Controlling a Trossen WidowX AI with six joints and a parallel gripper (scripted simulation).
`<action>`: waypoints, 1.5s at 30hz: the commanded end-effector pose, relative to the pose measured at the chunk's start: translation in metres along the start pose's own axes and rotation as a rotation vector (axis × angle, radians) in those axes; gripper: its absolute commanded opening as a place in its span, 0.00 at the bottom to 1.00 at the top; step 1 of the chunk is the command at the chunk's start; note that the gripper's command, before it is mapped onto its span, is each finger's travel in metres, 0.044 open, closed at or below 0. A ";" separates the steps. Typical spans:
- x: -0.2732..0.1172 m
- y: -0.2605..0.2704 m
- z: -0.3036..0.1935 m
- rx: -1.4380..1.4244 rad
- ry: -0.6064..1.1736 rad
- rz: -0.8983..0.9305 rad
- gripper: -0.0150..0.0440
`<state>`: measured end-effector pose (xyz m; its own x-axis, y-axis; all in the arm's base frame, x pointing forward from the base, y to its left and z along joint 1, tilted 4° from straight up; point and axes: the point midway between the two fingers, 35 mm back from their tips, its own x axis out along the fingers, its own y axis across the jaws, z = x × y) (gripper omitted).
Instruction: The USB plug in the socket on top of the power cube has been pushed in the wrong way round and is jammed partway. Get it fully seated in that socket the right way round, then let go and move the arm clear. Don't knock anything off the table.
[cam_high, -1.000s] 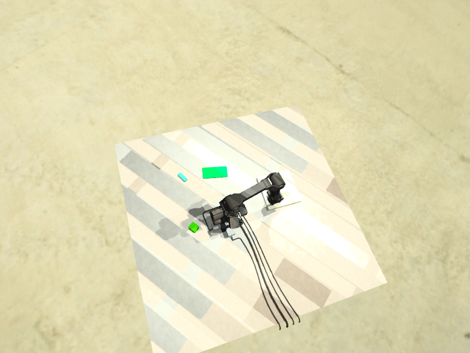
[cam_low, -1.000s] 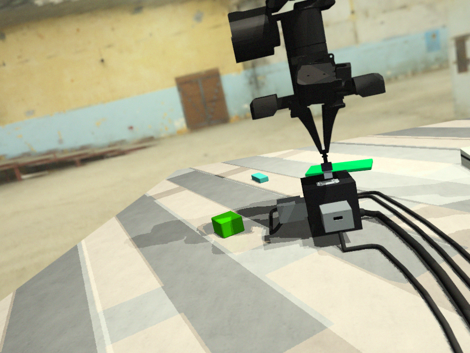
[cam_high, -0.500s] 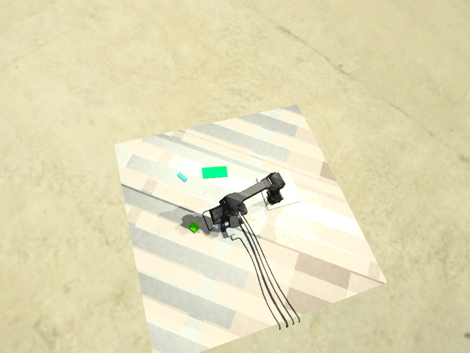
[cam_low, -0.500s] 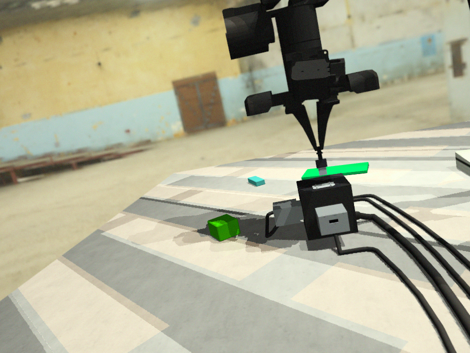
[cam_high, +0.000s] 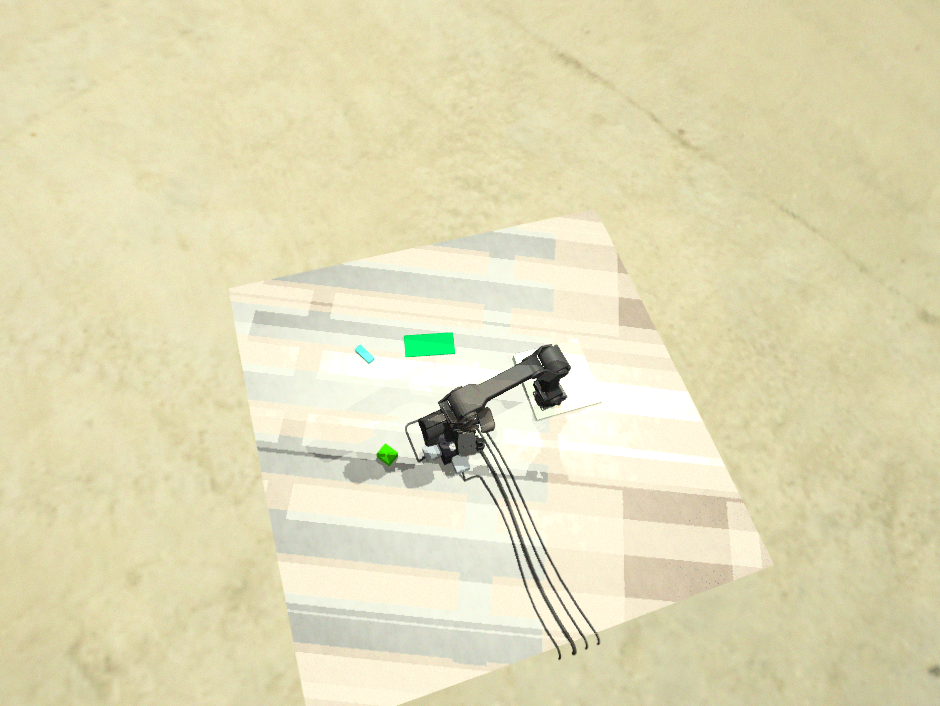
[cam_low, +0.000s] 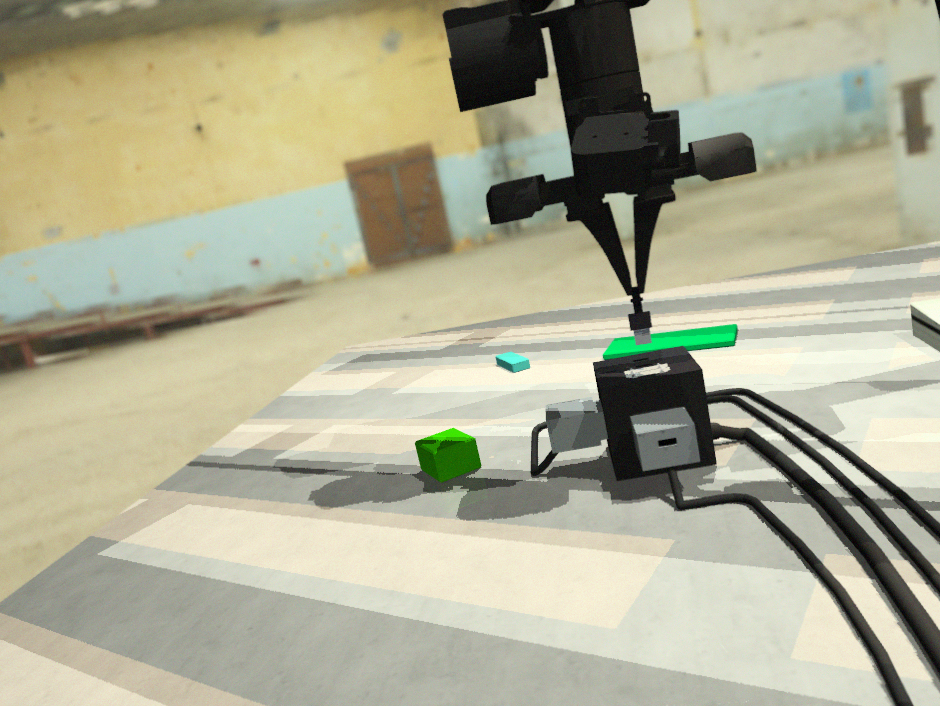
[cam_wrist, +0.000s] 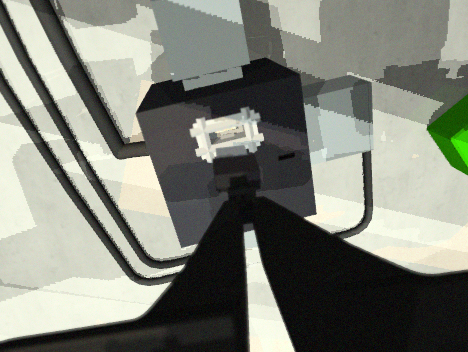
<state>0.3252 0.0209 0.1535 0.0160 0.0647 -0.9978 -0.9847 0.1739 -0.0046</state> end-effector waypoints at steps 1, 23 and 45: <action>0.001 0.000 0.000 0.083 0.001 0.002 0.25; 0.001 0.001 0.000 0.665 0.002 0.002 0.25; 0.001 0.001 0.000 1.241 0.002 0.002 0.25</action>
<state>0.3246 0.0209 0.1527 0.0131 0.0646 -0.9978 -0.2175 0.9742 0.0602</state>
